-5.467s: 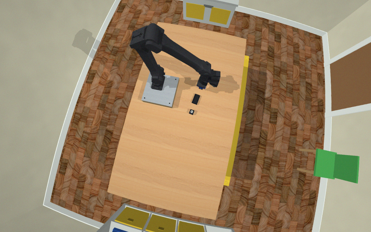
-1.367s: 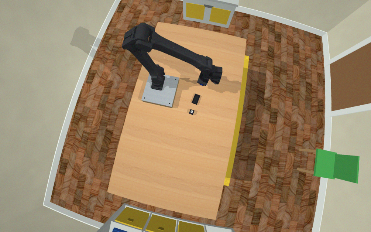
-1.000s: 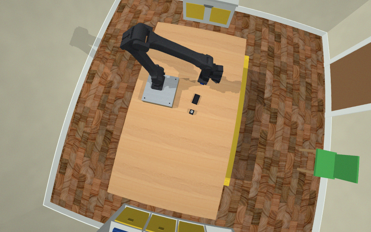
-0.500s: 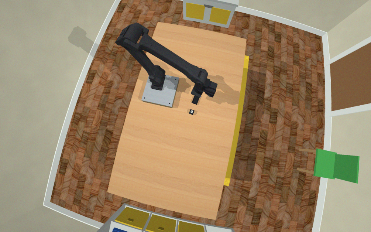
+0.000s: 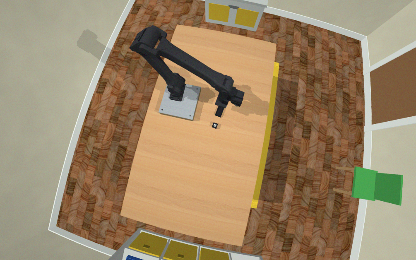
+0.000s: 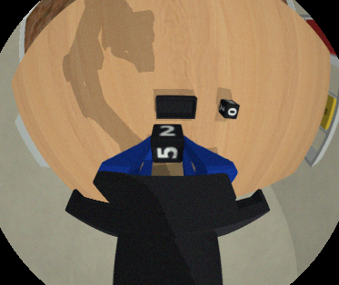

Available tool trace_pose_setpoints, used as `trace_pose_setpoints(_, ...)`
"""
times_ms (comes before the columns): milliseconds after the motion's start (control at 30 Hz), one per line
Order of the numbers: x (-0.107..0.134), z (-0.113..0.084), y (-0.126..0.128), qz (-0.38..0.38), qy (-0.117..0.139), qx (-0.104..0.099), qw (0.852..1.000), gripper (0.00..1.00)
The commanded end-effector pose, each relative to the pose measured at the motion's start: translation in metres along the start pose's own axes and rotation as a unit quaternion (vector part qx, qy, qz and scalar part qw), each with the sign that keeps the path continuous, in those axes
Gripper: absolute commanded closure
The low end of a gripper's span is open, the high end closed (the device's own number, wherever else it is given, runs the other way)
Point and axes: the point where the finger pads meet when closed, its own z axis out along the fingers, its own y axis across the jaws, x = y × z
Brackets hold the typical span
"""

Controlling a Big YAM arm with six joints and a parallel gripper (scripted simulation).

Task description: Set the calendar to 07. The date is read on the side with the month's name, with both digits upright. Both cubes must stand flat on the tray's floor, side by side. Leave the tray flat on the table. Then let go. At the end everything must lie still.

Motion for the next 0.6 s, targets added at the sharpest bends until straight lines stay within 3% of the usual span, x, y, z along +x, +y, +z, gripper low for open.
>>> trace_pose_setpoints(0, -0.004, 0.004, 0.001, -0.006, -0.004, -0.001, 1.0, 0.72)
trace_pose_setpoints(100, -0.004, 0.006, 0.001, -0.006, -0.004, -0.001, 1.0, 0.72)
trace_pose_setpoints(133, -0.018, -0.002, 0.002, -0.006, -0.02, -0.001, 1.0, 0.72)
trace_pose_setpoints(200, -0.004, 0.013, 0.001, -0.006, -0.004, -0.001, 1.0, 0.72)
trace_pose_setpoints(567, -0.005, 0.048, -0.002, -0.003, -0.004, -0.001, 1.0, 0.72)
